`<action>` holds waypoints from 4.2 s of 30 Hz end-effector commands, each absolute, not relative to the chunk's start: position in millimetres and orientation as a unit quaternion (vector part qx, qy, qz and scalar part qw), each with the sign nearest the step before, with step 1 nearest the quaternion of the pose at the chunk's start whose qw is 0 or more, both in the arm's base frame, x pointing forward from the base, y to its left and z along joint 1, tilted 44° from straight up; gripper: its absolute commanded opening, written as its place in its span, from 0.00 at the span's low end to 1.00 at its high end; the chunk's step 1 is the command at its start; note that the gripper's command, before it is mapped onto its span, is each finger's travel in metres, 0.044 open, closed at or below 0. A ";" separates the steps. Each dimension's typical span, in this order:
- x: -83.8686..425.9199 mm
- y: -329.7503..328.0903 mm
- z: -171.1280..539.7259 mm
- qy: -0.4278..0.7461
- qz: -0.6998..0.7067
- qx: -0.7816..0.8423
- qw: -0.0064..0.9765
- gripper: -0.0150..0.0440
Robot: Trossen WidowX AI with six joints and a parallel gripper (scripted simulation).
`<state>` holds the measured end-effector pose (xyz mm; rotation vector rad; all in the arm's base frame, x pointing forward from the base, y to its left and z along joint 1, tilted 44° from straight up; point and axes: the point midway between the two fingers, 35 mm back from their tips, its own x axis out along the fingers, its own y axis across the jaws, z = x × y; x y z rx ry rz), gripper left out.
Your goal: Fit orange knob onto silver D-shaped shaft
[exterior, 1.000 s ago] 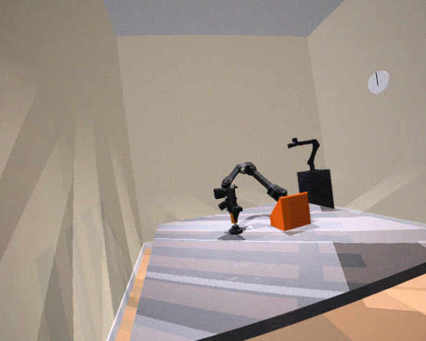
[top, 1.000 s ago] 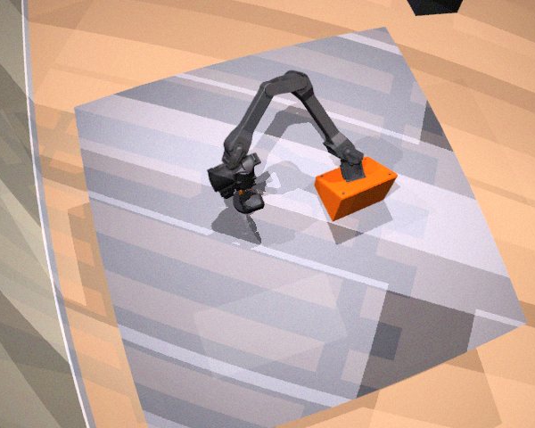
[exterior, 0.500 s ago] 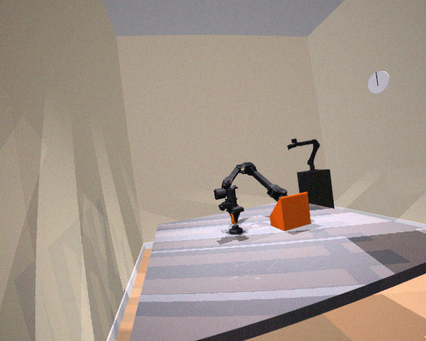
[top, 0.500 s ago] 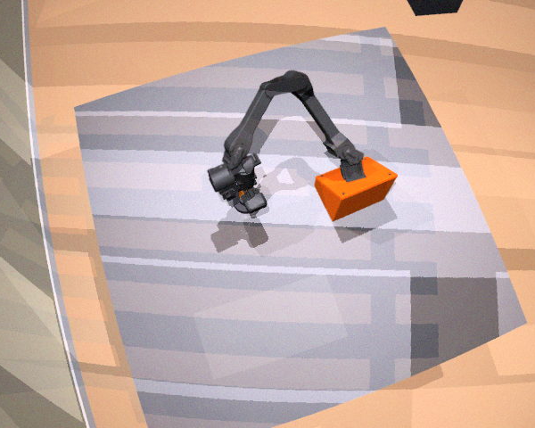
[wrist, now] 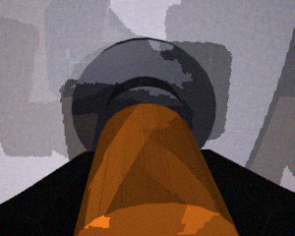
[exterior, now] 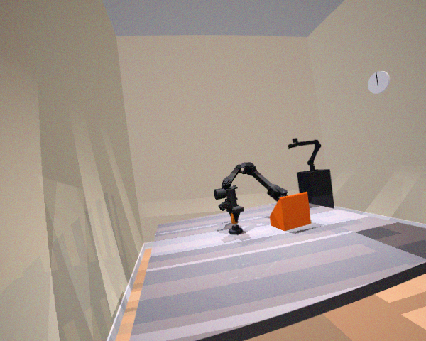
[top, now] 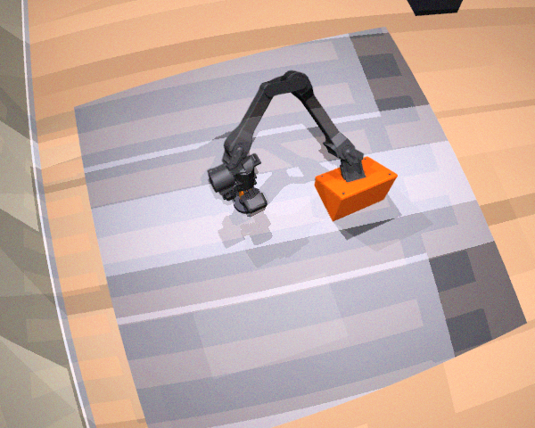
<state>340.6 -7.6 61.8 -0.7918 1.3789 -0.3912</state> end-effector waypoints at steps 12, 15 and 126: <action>341.1 -8.6 62.5 0.628 -0.111 -0.423 0.643 0.25; 340.7 -8.6 62.3 0.628 -0.111 -0.423 0.643 0.25; 341.2 -9.0 62.5 0.632 0.089 -0.601 0.481 0.25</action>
